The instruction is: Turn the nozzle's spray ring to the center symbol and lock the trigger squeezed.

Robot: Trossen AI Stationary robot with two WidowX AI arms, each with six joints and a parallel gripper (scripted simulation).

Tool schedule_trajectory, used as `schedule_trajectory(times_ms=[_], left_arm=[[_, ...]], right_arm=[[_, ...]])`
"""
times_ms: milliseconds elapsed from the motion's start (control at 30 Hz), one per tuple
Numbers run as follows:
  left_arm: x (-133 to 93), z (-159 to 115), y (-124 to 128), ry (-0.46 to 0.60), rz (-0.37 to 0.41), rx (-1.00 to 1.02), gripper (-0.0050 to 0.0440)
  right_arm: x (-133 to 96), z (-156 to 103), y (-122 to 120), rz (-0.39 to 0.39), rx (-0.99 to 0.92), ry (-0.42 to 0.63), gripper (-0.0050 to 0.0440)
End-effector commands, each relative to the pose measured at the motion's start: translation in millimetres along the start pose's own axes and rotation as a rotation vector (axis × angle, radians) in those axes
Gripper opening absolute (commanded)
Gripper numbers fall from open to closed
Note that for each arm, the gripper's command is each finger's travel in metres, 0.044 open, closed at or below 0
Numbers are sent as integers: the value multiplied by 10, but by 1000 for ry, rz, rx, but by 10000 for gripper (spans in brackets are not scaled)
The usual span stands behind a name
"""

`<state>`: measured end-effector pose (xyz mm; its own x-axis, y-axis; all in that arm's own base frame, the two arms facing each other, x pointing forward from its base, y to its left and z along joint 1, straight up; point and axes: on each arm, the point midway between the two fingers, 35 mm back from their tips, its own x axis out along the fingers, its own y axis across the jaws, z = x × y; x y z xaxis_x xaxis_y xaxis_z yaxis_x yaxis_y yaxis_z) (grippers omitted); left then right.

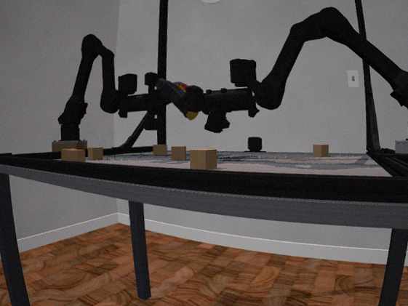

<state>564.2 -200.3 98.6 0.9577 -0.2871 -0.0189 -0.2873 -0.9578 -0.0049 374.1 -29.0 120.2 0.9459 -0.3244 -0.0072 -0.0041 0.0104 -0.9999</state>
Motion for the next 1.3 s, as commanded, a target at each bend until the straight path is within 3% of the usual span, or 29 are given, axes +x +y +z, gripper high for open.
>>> schedule_trajectory(times_ms=[0, 133, 200, 700, 1267], left_arm=[[14, -65, 1, 19, 0, -5, 0], [14, -65, 1, 19, 0, -5, 0], [14, -65, 1, 19, 0, -5, 0], [14, -65, 1, 19, 0, -5, 0], [14, -65, 1, 19, 0, -5, 0]], right_arm=[[14, -26, -33, -7, 107, 4, 0], [8, -60, -43, -8, 294, 3, 0], [8, -60, -43, -8, 294, 3, 0], [10, -261, -50, -9, 967, 0, 0], [71, -364, 4, -9, 1416, -2, 0]])
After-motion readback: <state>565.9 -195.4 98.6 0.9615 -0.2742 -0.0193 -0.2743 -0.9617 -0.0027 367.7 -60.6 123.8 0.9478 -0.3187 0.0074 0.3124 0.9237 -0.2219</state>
